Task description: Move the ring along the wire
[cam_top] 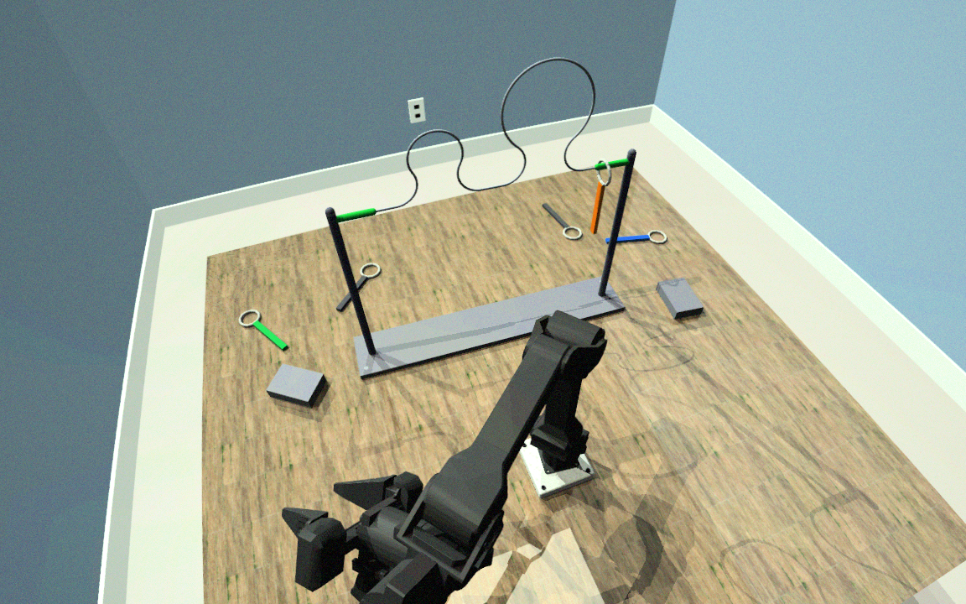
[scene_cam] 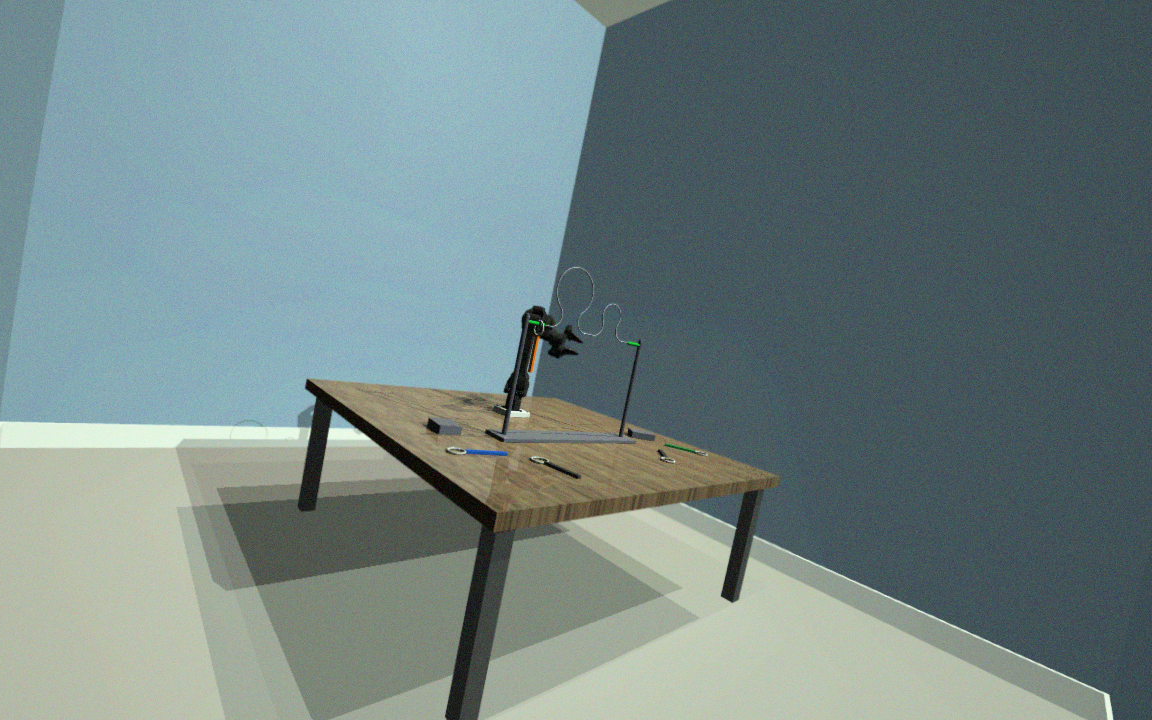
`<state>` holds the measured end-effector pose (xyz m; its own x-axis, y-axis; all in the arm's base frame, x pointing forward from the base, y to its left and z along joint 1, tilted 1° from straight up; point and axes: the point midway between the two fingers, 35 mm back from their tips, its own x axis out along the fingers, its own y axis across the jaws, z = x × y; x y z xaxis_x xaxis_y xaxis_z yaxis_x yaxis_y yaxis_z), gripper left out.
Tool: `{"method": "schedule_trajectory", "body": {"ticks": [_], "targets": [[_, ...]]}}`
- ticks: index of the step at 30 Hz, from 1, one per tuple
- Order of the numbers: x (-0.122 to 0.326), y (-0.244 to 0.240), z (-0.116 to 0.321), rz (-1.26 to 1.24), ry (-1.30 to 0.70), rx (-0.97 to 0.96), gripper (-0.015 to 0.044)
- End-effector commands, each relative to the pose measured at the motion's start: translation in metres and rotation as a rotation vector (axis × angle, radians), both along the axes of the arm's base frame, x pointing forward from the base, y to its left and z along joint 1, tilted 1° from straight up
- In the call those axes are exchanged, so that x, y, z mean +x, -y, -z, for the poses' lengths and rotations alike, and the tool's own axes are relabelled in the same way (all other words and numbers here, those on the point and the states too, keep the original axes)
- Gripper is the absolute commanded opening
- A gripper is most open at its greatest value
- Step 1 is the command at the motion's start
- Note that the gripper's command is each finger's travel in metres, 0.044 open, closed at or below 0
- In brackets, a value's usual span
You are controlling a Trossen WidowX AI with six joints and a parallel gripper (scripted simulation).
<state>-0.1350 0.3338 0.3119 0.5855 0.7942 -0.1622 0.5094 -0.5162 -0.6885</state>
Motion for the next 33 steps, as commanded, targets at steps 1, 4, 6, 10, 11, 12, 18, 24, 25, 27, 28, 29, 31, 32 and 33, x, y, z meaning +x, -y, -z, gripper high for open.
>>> {"method": "schedule_trajectory", "body": {"ticks": [1, 4, 6, 10, 11, 12, 18, 24, 25, 27, 28, 29, 31, 32, 33], "targets": [[0.001, 0.0, 0.0, 0.001, -0.002, 0.0, 0.0374], [0.008, -0.004, 0.003, 0.017, -0.037, 0.005, 0.0295], [0.02, -0.008, 0.006, 0.045, -0.079, 0.012, 0.0242], [0.056, -0.018, 0.011, 0.136, -0.151, 0.043, 0.016], [0.065, -0.02, 0.013, 0.161, -0.17, 0.051, 0.016], [0.074, -0.023, 0.016, 0.182, -0.189, 0.056, 0.016], [0.119, -0.037, 0.04, 0.28, -0.305, 0.061, 0.016], [0.165, -0.044, 0.064, 0.38, -0.423, 0.08, 0.016], [0.174, -0.044, 0.068, 0.398, -0.444, 0.085, 0.016], [0.192, -0.045, 0.077, 0.436, -0.489, 0.097, 0.016], [0.201, -0.044, 0.082, 0.456, -0.512, 0.103, 0.016], [0.21, -0.044, 0.086, 0.475, -0.535, 0.111, 0.016], [0.228, -0.042, 0.095, 0.513, -0.58, 0.127, 0.016], [0.237, -0.041, 0.099, 0.532, -0.603, 0.136, 0.016], [0.245, -0.039, 0.103, 0.551, -0.625, 0.145, 0.016]]}}
